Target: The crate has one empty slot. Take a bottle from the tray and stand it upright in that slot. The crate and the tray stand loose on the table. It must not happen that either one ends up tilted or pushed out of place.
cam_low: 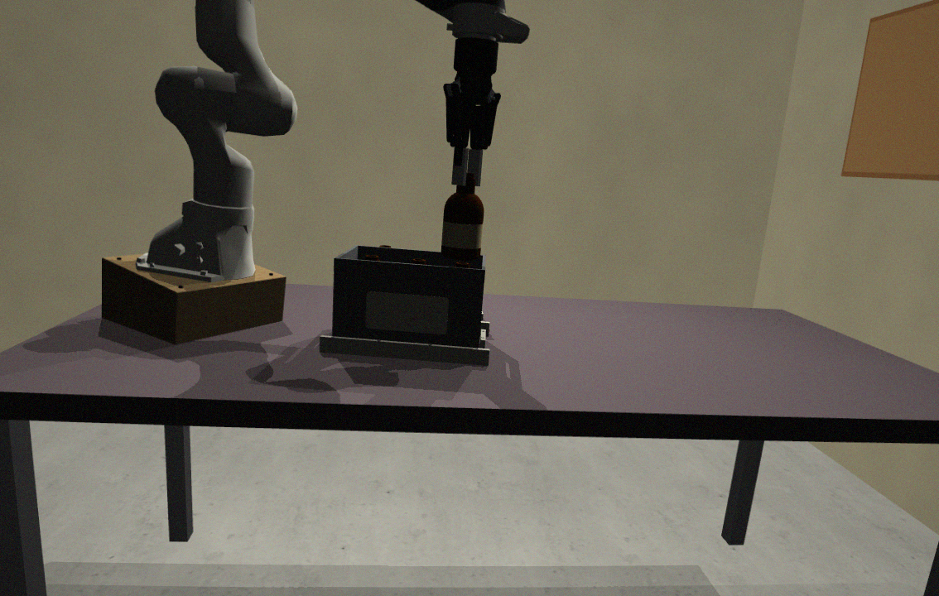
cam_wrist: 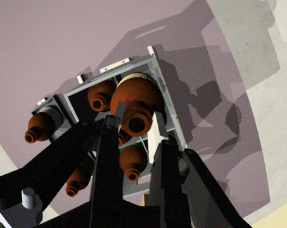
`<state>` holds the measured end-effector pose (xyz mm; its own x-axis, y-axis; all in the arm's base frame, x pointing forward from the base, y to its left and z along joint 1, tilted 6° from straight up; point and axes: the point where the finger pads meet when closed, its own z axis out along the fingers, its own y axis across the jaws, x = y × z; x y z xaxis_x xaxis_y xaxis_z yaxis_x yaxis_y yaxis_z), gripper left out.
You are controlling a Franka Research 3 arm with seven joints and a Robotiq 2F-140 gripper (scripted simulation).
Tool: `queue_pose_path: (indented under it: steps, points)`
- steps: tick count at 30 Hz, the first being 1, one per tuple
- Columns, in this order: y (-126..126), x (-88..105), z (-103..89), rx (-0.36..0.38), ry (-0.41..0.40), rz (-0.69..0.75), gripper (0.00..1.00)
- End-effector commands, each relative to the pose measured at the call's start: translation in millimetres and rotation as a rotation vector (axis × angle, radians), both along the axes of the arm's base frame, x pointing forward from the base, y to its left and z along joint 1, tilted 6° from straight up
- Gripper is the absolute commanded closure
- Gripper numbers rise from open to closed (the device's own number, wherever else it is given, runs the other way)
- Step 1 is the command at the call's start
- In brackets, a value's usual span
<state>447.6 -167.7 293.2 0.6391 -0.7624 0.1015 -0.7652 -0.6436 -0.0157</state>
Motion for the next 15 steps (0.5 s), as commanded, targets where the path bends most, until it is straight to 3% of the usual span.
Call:
queue_pose_path:
  steps: [1,15]
  points:
    - [-2.8,0.9,-0.2,-0.005,-0.004,0.004,1.0]
    - [-3.7,1.8,-11.5,-0.005,-0.004,0.004,1.0]
